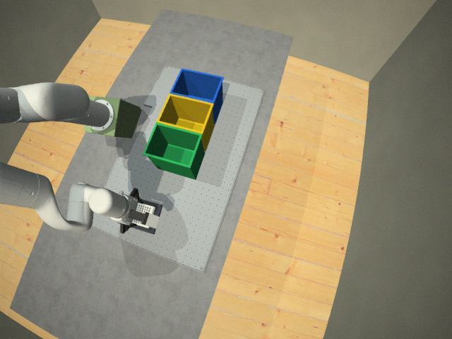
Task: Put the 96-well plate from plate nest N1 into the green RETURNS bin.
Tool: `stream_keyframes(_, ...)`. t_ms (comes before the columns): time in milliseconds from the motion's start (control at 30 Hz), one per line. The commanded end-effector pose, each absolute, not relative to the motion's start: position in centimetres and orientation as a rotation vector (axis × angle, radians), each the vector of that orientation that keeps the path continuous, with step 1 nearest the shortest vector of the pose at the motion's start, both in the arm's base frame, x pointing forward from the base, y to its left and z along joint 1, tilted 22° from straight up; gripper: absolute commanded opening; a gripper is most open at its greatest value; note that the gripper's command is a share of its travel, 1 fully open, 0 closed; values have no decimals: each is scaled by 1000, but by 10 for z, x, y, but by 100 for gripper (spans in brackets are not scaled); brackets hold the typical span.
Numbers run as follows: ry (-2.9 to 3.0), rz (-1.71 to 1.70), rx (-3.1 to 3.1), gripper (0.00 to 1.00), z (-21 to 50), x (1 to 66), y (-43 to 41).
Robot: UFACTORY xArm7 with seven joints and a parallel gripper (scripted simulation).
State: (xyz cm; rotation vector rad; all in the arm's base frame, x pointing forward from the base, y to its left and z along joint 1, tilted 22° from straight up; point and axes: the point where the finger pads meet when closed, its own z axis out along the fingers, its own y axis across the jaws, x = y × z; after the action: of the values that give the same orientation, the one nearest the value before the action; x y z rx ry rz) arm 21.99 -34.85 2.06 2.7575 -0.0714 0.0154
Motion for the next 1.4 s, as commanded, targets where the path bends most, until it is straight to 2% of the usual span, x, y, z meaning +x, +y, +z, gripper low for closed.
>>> stream_keyframes(0, -70, 18, 2756, 0, 25, 221, -348)
stream_keyframes(1367, -71, 18, 2755, 0, 82, 221, -325)
